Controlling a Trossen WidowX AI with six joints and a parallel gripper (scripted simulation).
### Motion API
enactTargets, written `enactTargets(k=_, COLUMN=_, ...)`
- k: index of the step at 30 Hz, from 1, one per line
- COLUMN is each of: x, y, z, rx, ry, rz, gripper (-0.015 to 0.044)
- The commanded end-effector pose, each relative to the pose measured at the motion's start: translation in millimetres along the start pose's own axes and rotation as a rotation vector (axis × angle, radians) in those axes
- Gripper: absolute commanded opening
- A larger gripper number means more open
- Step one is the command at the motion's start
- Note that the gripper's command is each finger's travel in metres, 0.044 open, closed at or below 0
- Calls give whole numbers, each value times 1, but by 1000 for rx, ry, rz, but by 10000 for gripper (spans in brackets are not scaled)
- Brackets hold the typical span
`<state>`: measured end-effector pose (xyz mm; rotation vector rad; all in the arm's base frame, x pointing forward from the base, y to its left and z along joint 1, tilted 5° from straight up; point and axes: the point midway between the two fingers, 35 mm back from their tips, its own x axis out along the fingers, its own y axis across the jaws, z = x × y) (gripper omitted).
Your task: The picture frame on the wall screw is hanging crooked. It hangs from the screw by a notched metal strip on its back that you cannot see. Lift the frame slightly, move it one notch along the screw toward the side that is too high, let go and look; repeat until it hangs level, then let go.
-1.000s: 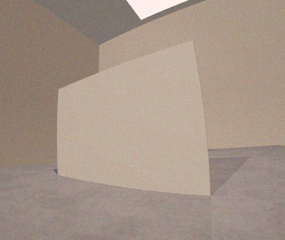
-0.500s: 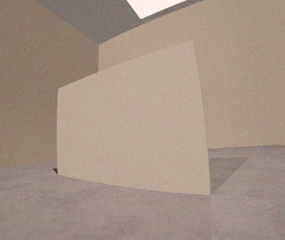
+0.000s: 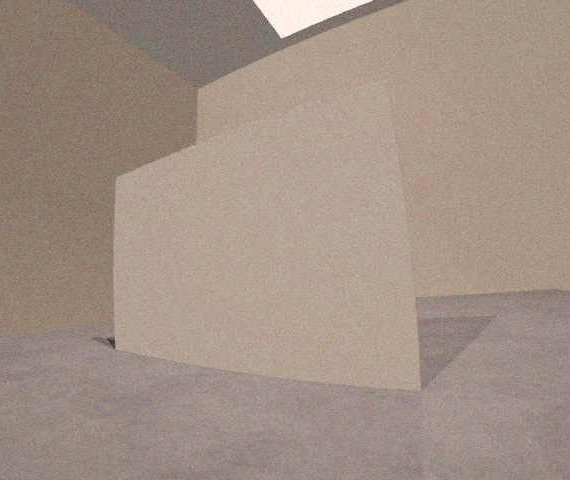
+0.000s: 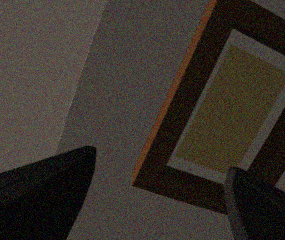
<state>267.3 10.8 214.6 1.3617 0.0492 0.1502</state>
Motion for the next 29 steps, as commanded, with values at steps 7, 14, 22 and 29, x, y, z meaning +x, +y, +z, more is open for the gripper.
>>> enactTargets(k=7, x=-44, y=12, z=-10, rx=-130, ry=28, rz=-44, gripper=260)
enactTargets(k=14, x=-70, y=14, z=-16, rx=-154, ry=34, rz=-47, gripper=260)
enactTargets(k=22, x=-70, y=14, z=-16, rx=-154, ry=44, rz=-40, gripper=260)
enactTargets(k=29, x=-70, y=14, z=-16, rx=-154, ry=44, rz=-40, gripper=260)
